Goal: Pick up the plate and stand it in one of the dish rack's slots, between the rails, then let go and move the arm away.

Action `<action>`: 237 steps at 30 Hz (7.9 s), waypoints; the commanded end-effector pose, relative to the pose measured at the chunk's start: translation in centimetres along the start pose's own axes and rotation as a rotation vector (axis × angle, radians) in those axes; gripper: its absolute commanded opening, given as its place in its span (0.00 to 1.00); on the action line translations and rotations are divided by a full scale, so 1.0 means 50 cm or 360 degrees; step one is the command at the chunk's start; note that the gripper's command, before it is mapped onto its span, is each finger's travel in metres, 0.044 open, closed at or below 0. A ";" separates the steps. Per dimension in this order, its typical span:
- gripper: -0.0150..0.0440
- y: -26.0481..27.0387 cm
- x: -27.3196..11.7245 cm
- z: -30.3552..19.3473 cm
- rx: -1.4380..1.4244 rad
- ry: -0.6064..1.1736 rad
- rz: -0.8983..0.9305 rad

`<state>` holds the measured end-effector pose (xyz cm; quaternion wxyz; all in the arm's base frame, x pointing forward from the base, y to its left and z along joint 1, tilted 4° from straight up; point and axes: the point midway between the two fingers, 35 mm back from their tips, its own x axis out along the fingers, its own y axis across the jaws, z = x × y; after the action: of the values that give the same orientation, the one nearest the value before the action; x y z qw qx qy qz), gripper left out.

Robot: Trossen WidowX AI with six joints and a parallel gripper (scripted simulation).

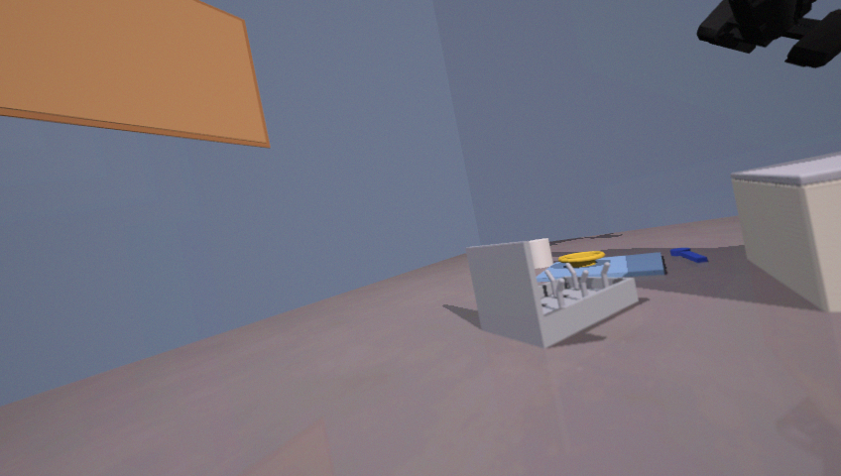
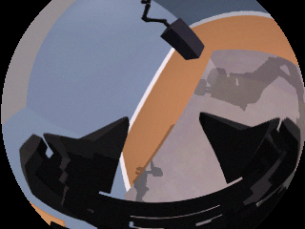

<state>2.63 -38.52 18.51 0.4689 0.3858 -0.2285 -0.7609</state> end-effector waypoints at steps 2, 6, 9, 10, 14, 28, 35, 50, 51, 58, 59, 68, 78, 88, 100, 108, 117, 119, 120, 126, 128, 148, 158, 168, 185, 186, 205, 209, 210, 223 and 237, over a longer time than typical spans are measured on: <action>0.93 0.010 0.000 -0.060 -0.0225 0.0156 -0.0004; 0.93 0.019 -0.009 -0.111 -0.0372 0.0272 0.0018; 0.93 0.022 -0.015 -0.136 -0.0441 0.0326 0.0030; 0.93 0.023 -0.016 -0.144 -0.0467 0.0345 0.0034; 0.93 0.027 -0.025 -0.178 -0.0578 0.0424 0.0051; 0.93 0.027 -0.080 -0.333 -0.1219 0.0827 0.0151; 0.93 0.017 -0.119 -0.404 -0.1539 0.1022 0.0230; 0.93 -0.018 -0.219 -0.530 -0.2172 0.1384 0.0463; 0.93 -0.021 -0.226 -0.536 -0.2207 0.1404 0.0478; 0.93 -0.044 -0.276 -0.582 -0.2477 0.1561 0.0602; 0.93 -0.048 -0.283 -0.588 -0.2515 0.1584 0.0619; 0.93 -0.085 -0.351 -0.637 -0.2874 0.1816 0.0791; 0.93 -0.136 -0.433 -0.678 -0.3273 0.2100 0.1018; 0.93 -0.175 -0.495 -0.699 -0.3547 0.2317 0.1203; 0.93 -0.193 -0.486 -0.718 -0.3546 0.2317 0.1203; 0.93 -0.211 -0.477 -0.735 -0.3546 0.2317 0.1203; 0.93 -0.231 -0.468 -0.753 -0.3546 0.2318 0.1203; 0.93 -0.236 -0.466 -0.757 -0.3546 0.2318 0.1203; 0.93 -0.238 -0.465 -0.759 -0.3546 0.2318 0.1203; 0.93 -0.253 -0.460 -0.770 -0.3546 0.2318 0.1203; 0.93 -0.257 -0.458 -0.774 -0.3546 0.2318 0.1203; 0.76 -0.259 -0.458 -0.775 -0.3546 0.2318 0.1203; 0.39 -0.198 -0.478 -0.745 -0.3546 0.2316 0.1204; 0.25 -0.097 -0.520 -0.676 -0.3516 0.2297 0.1197; 0.25 0.008 -0.566 -0.586 -0.3545 0.2314 0.1205; 0.25 0.010 -0.567 -0.584 -0.3546 0.2314 0.1205; 0.25 -0.189 -0.808 -0.478 -0.3062 0.2345 0.0667; 0.25 -0.190 -0.808 -0.479 -0.3064 0.2351 0.0673; 0.25 -0.192 -0.809 -0.483 -0.3068 0.2368 0.0691; 0.25 -0.239 -0.815 -0.578 -0.3095 0.2770 0.1261; 0.25 -0.280 -0.812 -0.648 -0.2966 0.3006 0.2053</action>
<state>31.56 4.30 5.14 0.7582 0.1349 0.6056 0.2004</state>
